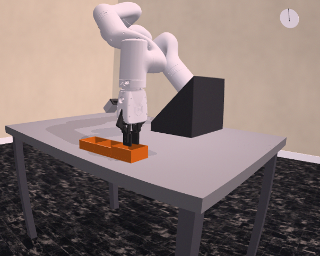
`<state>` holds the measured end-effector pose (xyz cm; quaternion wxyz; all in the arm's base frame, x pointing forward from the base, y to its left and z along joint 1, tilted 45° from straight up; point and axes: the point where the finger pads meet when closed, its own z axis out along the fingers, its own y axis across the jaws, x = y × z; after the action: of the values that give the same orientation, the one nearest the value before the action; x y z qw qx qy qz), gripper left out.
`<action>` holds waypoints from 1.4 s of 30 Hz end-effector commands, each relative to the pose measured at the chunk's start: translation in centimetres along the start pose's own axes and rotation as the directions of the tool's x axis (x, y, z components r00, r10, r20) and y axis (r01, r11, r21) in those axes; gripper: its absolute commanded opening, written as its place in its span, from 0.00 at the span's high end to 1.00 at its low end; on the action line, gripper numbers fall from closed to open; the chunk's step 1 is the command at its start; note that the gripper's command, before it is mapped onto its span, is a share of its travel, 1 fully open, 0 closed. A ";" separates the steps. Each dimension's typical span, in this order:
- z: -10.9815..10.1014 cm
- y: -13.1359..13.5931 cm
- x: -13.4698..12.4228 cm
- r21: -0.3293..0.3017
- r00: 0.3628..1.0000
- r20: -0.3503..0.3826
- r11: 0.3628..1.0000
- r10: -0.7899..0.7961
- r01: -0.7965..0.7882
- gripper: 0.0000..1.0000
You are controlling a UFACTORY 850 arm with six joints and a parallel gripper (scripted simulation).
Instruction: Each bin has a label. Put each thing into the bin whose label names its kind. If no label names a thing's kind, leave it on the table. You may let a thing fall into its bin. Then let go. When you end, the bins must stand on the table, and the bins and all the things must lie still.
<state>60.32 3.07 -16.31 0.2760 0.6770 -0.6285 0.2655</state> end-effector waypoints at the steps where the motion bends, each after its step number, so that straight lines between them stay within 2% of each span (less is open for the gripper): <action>1: -0.5 -0.1 0.0 0.002 1.000 0.001 1.000 0.001 -0.001 0.69; 7: -1.0 -0.1 0.0 0.002 1.000 0.001 1.000 0.001 -0.001 0.69; 9: -2.0 -0.1 0.0 0.002 1.000 0.001 1.000 0.001 -0.001 0.69; 15: -2.1 -0.1 0.0 0.002 1.000 0.001 1.000 0.001 -0.001 0.69; 16: -2.5 -0.1 0.0 0.002 1.000 0.001 1.000 0.001 -0.001 0.00; 22: -4.9 -0.1 0.0 0.002 1.000 0.001 1.000 0.001 -0.001 0.00; 24: -4.9 -0.1 0.0 0.002 1.000 0.001 1.000 0.001 -0.001 0.00; 39: -10.9 -0.1 0.0 0.002 1.000 0.001 1.000 0.001 -0.001 0.00; 42: -11.3 -0.1 0.0 0.002 1.000 0.001 1.000 0.001 -0.001 0.00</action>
<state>60.24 10.75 -8.65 0.2752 0.6772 -0.6286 0.2657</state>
